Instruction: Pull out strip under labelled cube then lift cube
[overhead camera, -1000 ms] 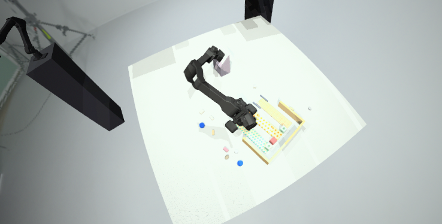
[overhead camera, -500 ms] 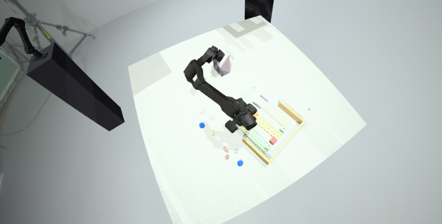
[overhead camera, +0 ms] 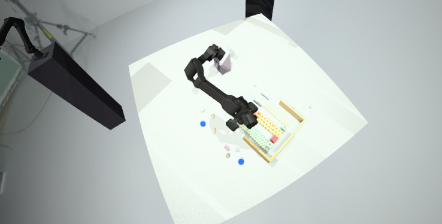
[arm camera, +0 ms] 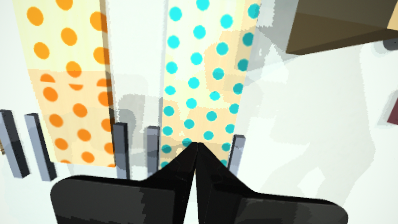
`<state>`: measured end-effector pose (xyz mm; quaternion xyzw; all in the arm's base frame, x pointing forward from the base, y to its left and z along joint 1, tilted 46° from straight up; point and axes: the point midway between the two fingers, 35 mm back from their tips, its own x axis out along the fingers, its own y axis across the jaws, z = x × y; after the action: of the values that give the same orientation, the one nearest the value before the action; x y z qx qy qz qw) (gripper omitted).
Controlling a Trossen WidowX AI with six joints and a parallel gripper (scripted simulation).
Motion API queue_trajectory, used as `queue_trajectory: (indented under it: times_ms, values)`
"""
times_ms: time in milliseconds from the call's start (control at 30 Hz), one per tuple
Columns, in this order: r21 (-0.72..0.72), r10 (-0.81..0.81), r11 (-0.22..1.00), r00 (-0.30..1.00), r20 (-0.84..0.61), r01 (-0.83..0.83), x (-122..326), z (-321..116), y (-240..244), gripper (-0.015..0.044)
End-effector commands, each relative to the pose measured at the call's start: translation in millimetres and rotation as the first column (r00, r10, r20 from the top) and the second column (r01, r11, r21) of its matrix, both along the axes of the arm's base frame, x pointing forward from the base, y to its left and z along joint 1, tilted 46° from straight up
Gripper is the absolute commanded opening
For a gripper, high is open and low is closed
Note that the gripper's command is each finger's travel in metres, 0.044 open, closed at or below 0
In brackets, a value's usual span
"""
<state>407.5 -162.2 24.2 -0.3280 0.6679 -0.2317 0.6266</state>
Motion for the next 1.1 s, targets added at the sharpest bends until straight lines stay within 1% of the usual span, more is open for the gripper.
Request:
queue_trajectory:
  times_ms: [0, 533, 1067]
  values:
    - [0.006, 0.001, 1.0, 1.0, 0.0, -0.001, 0.3, -1.4, -0.6, 0.0]
    - [0.006, 0.001, 1.0, 1.0, 0.0, -0.001, 0.7, -2.5, -1.7, 0.0]
    - [0.006, 0.001, 1.0, 1.0, -0.002, -0.001, -22.2, -0.3, -4.8, 0.0]
